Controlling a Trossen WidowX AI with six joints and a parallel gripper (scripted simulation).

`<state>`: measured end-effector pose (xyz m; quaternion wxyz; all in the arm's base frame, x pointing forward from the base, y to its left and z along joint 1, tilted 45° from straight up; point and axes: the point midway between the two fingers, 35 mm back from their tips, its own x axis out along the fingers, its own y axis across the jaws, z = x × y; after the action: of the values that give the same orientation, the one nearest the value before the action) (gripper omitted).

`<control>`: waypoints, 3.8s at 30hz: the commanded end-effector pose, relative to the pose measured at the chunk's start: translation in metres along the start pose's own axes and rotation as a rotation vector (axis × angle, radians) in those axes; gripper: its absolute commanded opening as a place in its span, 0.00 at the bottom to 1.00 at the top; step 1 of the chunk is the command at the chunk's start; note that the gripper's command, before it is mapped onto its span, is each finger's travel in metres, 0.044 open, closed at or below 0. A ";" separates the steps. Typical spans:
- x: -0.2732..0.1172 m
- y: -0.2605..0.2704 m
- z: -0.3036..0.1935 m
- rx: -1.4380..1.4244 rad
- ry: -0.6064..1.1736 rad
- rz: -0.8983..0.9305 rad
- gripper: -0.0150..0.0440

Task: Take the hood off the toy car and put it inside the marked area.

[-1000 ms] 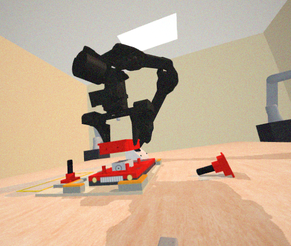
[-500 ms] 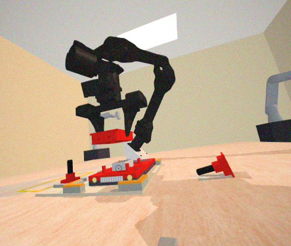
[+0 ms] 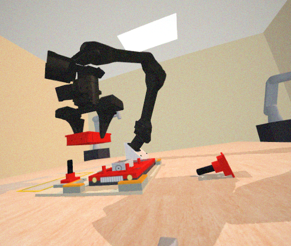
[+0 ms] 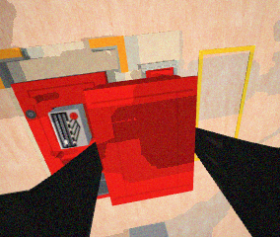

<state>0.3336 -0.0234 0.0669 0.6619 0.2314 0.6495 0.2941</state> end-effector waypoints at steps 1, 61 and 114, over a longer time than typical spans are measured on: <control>-0.002 -0.017 0.001 -0.011 -0.004 -0.009 0.25; 0.015 -0.143 -0.030 -0.022 -0.002 0.001 0.25; 0.049 -0.143 -0.030 -0.023 -0.002 0.002 0.25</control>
<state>0.3176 -0.0977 -0.0665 0.6674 0.2192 0.6442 0.3026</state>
